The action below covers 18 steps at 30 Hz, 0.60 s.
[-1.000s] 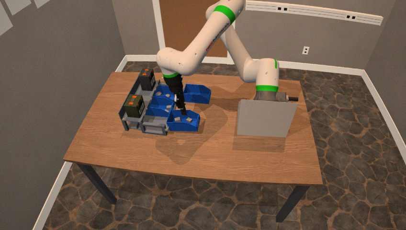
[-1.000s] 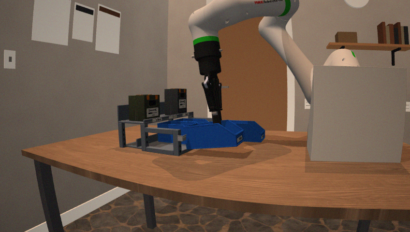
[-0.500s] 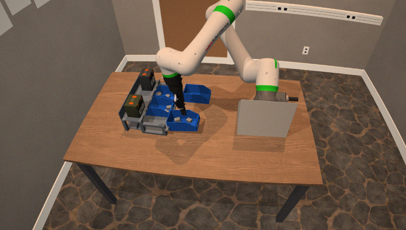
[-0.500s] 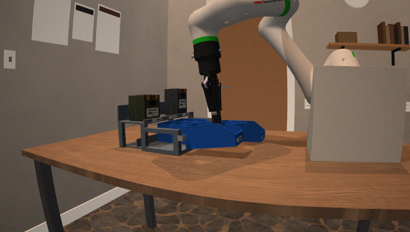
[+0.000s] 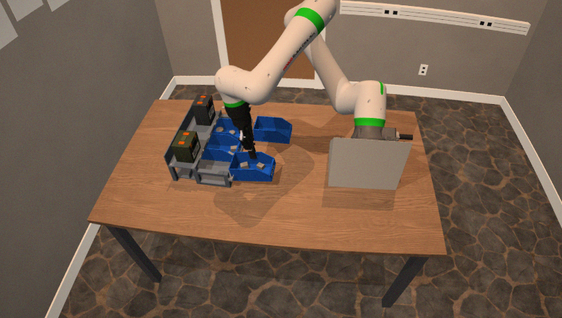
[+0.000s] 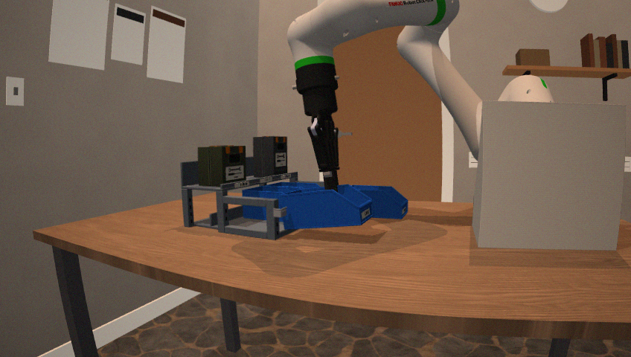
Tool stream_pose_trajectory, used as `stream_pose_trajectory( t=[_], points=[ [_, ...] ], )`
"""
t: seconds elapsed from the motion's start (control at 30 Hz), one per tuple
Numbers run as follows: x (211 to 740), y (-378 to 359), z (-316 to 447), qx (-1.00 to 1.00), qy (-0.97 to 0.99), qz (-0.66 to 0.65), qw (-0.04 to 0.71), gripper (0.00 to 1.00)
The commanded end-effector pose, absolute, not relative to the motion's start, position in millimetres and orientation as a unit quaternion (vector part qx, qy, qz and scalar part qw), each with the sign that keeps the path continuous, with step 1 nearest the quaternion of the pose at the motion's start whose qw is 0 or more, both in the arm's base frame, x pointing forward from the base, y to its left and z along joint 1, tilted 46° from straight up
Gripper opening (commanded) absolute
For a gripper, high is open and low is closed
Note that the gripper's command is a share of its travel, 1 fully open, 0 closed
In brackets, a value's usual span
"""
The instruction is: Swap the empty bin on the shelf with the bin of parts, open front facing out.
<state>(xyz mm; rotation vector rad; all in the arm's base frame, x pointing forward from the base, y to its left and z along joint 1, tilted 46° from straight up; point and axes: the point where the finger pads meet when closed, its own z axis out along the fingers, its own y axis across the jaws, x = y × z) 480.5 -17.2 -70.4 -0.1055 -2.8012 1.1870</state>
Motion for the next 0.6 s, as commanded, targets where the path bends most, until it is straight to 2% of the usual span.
stream_pose_trajectory(
  t=[0.0, 0.57],
  points=[
    [483.0, -16.4, -69.9, -0.034, -0.919, 0.389, 0.048, 0.10],
    [496.2, -16.5, -69.6, -0.034, -0.919, 0.389, 0.048, 0.10]
  ],
)
